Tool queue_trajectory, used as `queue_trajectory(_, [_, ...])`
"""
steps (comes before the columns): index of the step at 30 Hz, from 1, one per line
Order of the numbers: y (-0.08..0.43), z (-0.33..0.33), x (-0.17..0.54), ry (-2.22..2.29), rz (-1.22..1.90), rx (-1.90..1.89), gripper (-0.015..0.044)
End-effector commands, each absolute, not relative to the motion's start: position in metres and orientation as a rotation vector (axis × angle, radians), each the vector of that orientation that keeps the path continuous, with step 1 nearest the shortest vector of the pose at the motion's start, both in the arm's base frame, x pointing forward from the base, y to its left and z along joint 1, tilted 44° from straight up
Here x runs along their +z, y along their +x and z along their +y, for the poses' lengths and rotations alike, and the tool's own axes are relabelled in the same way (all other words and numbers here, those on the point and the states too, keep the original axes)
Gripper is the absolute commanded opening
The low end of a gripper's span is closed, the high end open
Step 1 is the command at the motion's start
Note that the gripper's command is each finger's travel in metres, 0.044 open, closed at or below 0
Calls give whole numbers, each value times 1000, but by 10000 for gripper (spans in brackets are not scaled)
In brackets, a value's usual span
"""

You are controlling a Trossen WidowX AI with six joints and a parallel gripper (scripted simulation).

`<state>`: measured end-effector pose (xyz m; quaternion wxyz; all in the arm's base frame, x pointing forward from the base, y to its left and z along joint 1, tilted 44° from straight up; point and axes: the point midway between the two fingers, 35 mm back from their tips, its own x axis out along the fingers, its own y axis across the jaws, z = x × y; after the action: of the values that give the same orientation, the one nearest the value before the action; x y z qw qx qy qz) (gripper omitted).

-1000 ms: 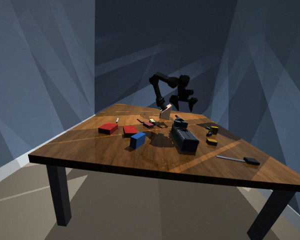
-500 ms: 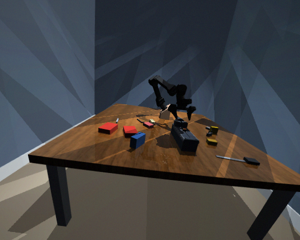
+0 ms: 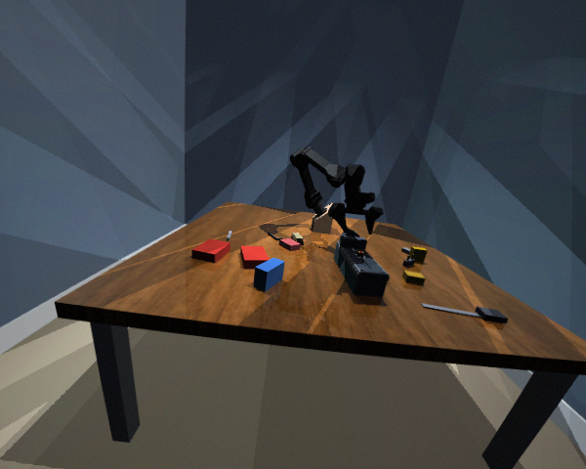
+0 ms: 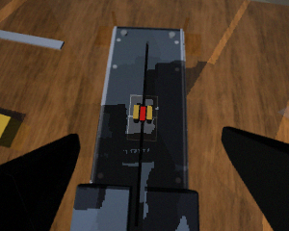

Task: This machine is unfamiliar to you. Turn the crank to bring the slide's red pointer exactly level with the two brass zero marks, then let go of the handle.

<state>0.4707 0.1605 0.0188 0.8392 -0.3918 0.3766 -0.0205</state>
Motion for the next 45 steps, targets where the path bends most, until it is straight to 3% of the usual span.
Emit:
queue_trajectory(1, [470, 167, 24, -831, 799, -38, 440])
queue_trajectory(11, [461, 198, 59, -825, 795, -44, 440])
queue_trajectory(36, [338, 177, 57, -792, 708, -106, 440])
queue_trajectory(45, [338, 163, 42, -791, 705, -107, 440])
